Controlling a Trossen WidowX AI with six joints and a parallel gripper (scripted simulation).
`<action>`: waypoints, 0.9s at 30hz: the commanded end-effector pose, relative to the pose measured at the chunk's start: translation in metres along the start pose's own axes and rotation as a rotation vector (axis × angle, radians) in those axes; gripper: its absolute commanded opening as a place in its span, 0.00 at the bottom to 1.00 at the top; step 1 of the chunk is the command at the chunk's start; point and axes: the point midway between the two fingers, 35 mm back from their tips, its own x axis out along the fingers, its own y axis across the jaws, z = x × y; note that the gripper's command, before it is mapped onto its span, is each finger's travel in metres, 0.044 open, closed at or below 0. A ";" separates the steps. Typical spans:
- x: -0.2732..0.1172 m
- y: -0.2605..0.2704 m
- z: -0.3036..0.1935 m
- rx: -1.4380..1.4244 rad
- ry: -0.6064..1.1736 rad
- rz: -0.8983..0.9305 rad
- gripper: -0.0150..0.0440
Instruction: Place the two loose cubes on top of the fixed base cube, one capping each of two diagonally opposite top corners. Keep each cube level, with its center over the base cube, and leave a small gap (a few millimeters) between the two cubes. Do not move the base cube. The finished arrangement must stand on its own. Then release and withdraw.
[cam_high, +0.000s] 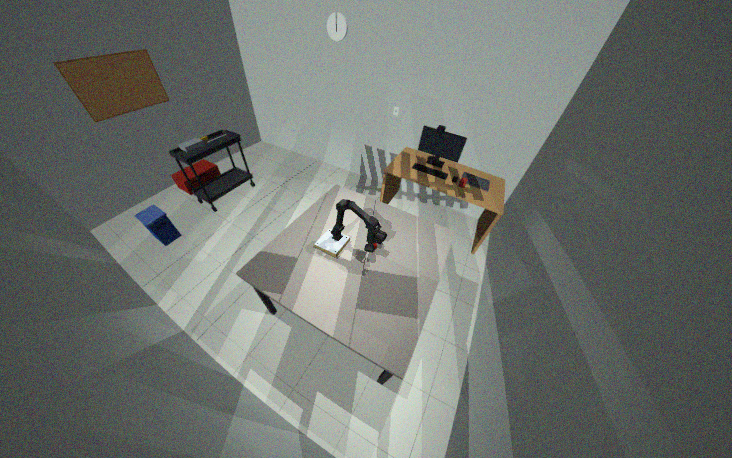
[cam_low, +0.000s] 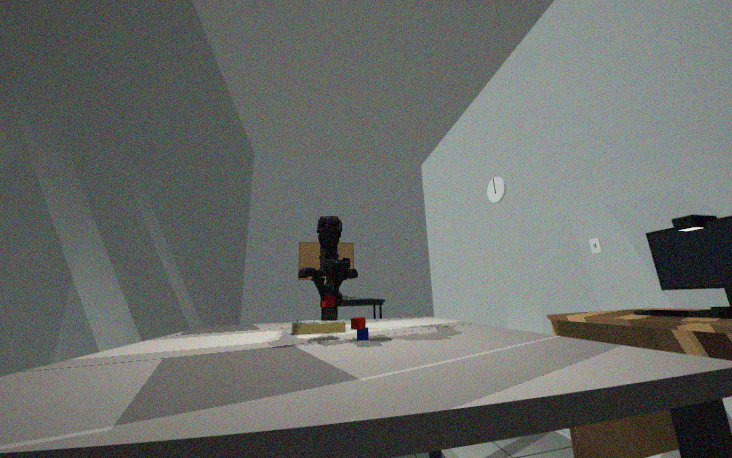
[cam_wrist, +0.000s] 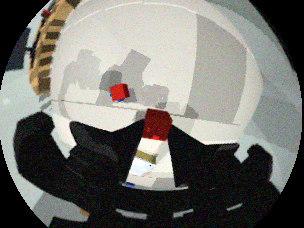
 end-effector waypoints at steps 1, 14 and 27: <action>0.001 0.012 0.003 0.103 -0.001 0.005 0.43; 0.003 0.047 0.012 0.439 0.000 0.010 0.43; 0.004 0.083 0.017 0.778 0.005 0.014 0.43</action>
